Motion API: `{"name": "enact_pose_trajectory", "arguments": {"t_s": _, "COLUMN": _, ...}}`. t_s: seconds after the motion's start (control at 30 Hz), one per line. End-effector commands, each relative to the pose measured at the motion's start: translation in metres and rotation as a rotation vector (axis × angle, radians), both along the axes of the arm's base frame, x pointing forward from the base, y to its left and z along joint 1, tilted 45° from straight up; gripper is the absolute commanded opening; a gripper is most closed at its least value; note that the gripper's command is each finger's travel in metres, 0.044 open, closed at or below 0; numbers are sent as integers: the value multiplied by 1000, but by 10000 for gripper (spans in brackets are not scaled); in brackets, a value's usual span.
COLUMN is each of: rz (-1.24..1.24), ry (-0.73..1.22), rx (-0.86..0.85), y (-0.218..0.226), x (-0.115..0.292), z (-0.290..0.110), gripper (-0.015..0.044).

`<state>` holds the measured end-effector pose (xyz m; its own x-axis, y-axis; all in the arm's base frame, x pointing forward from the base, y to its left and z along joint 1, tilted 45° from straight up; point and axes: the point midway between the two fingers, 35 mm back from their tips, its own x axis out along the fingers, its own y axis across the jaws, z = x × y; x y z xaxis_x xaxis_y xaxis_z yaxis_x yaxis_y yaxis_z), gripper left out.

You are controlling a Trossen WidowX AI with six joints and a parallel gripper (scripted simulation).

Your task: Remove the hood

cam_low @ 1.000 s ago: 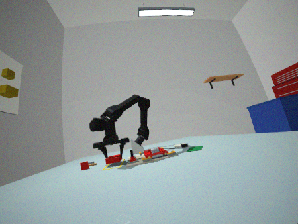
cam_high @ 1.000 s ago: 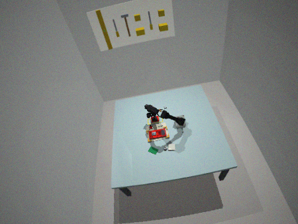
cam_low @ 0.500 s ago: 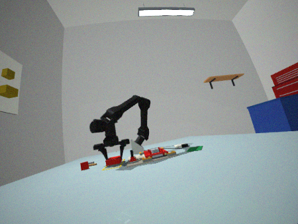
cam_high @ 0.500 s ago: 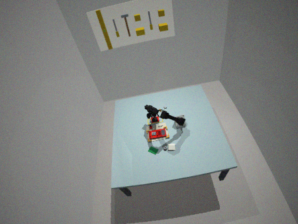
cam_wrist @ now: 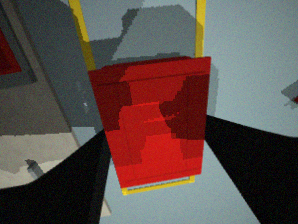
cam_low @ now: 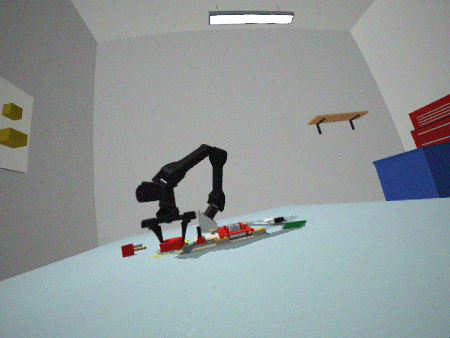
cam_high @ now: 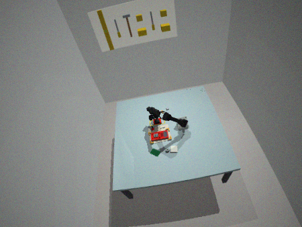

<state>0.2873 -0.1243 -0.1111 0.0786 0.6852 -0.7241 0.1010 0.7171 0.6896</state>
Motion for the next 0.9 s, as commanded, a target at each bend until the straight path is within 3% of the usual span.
{"name": "enact_pose_trajectory", "arguments": {"t_s": 0.0, "rz": 0, "ry": -1, "rx": 0, "y": 0, "x": 0, "z": 0, "gripper": 131}}
{"name": "enact_pose_trajectory", "arguments": {"t_s": 0.4, "rz": 0, "ry": -1, "rx": 0, "y": -2, "x": 0, "z": 2, "gripper": 440}}
{"name": "enact_pose_trajectory", "arguments": {"t_s": 0.67, "rz": -4, "ry": -3, "rx": 1, "y": -50, "x": -6, "z": 51, "gripper": 440}}
{"name": "enact_pose_trajectory", "arguments": {"t_s": 0.87, "rz": -4, "ry": -3, "rx": 1, "y": -51, "x": -7, "z": 53, "gripper": 440}}
